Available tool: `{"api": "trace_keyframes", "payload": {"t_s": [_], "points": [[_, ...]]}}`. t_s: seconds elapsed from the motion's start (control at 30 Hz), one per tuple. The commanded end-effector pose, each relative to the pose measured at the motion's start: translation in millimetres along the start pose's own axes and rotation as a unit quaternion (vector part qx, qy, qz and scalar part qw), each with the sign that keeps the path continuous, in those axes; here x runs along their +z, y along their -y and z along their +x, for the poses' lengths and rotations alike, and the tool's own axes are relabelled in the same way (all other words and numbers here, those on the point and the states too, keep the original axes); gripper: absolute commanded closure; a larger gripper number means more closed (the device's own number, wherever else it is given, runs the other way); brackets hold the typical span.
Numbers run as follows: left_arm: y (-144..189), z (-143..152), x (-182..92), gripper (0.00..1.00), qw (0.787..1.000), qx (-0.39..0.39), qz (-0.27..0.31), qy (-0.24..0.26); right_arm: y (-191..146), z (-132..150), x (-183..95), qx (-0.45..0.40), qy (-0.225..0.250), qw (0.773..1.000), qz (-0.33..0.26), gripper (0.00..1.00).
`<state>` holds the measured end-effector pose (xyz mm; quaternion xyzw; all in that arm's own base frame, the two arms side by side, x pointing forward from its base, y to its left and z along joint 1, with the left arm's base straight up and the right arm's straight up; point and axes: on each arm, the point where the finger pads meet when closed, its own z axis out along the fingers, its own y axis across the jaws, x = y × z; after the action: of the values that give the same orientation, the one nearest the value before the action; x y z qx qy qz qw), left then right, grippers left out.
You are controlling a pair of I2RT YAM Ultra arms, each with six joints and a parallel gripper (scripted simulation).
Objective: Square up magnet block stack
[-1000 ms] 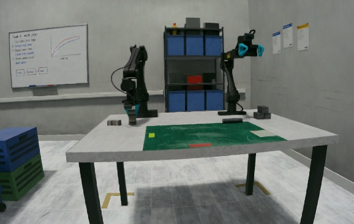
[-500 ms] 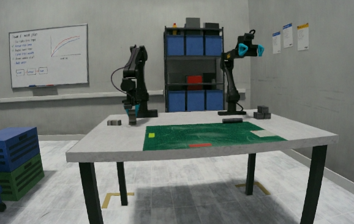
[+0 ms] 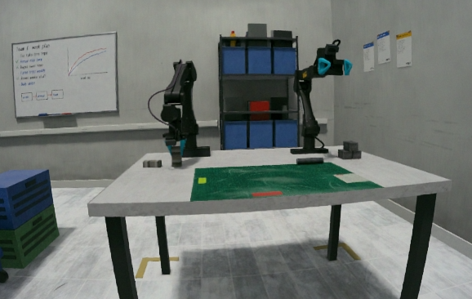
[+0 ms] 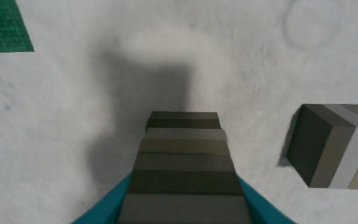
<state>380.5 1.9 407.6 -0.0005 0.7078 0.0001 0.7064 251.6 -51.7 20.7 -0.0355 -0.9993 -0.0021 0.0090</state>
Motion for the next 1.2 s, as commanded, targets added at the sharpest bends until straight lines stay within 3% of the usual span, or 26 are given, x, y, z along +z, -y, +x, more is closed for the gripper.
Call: {"api": "trace_keyframes", "payload": {"t_s": [0.0, 0.03, 0.53, 0.57, 0.63, 0.67, 0.73, 0.8, 1.17], "points": [[2.0, -18.0, -8.9, 0.00, 1.000, 0.004, 0.001, 0.014, 7.0, -2.9, -8.2, 0.008, 0.003, 1.000, 0.007, 0.56], [2.0, -18.0, -8.9, 0.00, 1.000, 0.004, 0.001, 0.014, 7.0, -2.9, -8.2, 0.008, 0.003, 1.000, 0.007, 0.23], [2.0, -18.0, -8.9, 0.00, 1.000, 0.004, 0.001, 0.014, 7.0, -2.9, -8.2, 0.008, 0.003, 1.000, 0.007, 0.23], [2.0, -18.0, -8.9, 0.00, 1.000, 0.004, 0.001, 0.014, 2.7, 1.5, 17.2, -0.006, 0.002, 1.000, 0.007, 0.23], [2.0, -18.0, -8.9, 0.00, 1.000, 0.004, 0.001, 0.014, 0.2, -3.7, 22.2, -0.014, 0.015, 1.000, 0.009, 0.23], [2.0, -18.0, -8.9, 0.00, 1.000, 0.004, 0.001, 0.014, 3.8, 8.5, 16.9, -0.001, -0.009, 1.000, 0.005, 0.23], [2.0, -18.0, -8.9, 0.00, 1.000, 0.004, 0.001, 0.014, 3.8, 8.5, 16.9, -0.001, -0.009, 1.000, 0.005, 0.23], [2.0, -18.0, -8.9, 0.00, 1.000, 0.004, 0.001, 0.014, 8.3, -11.8, 7.2, 0.006, 0.015, 1.000, 0.009, 0.23], [2.0, -18.0, -8.9, 0.00, 1.000, 0.004, 0.001, 0.014, 2.7, -8.5, 10.8, 0.000, 0.008, 1.000, 0.008, 0.23]]}}
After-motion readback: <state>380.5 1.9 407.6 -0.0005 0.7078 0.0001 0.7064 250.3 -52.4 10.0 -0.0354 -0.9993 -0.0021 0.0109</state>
